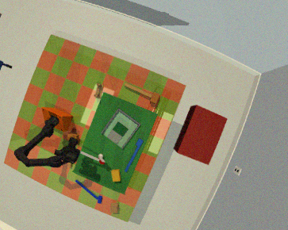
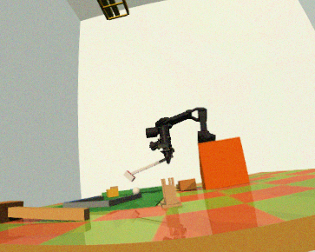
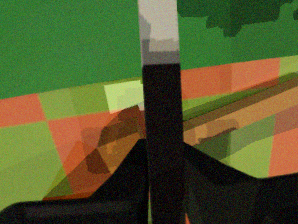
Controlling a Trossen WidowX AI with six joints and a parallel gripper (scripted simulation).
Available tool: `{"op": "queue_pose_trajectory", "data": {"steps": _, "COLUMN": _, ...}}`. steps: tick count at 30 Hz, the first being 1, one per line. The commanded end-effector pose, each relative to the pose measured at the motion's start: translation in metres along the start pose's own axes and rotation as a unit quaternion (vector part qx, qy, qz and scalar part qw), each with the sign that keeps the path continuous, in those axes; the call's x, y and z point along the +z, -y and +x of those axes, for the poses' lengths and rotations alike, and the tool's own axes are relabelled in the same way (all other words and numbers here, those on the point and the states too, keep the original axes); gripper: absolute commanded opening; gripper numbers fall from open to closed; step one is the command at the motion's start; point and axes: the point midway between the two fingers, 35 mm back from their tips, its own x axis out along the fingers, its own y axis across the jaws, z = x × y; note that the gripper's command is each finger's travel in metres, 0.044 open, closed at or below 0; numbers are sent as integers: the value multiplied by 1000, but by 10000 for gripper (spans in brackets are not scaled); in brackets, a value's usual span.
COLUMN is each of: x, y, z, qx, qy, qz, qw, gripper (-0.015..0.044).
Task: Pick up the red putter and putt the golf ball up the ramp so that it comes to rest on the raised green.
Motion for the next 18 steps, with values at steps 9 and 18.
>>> {"op": "queue_pose_trajectory", "data": {"steps": 9, "x": -14, "y": 23, "z": 1, "qx": -20, "qy": -4, "qz": 74, "qw": 997, "gripper": 0}}
{"op": "queue_pose_trajectory", "data": {"steps": 18, "x": -15, "y": 25, "z": 33, "qx": -20, "qy": -4, "qz": 74, "qw": 997, "gripper": 0}}
